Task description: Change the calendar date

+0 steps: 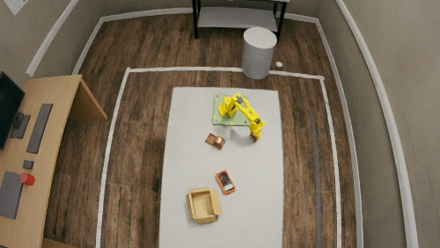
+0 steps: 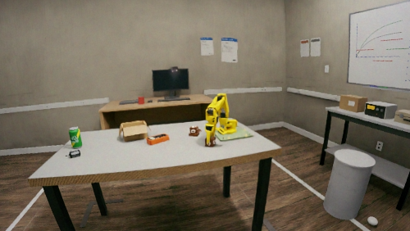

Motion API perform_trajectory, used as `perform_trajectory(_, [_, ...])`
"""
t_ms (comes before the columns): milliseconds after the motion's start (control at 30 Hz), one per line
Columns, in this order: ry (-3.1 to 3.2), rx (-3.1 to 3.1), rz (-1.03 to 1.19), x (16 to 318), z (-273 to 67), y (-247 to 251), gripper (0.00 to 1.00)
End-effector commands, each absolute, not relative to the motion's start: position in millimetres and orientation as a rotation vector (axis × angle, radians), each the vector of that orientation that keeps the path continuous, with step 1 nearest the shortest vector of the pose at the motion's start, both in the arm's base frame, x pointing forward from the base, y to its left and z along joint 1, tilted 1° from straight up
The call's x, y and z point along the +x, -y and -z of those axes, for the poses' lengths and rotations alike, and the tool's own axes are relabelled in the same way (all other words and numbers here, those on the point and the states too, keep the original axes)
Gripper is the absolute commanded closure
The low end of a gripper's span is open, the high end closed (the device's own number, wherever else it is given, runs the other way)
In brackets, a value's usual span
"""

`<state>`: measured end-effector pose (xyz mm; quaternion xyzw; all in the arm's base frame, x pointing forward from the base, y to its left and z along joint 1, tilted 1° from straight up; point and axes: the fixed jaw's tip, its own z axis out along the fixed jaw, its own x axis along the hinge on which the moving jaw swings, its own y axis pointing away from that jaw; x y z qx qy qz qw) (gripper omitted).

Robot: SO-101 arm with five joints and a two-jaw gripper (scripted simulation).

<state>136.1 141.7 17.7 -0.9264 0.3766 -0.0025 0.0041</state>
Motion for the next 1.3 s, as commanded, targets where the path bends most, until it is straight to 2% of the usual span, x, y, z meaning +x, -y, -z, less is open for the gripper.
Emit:
perform_trajectory(0, [-1.188, -2.914, -0.003, 133, -14, -141, 0.72])
perform_trajectory(567, [-1.188, -2.914, -0.003, 133, -14, -141, 0.65])
perform_trajectory(967, [-1.188, -2.914, -0.003, 133, -15, -141, 0.64])
perform_trajectory(1267, [-1.188, -2.914, -0.003, 135, -33, -143, 0.64])
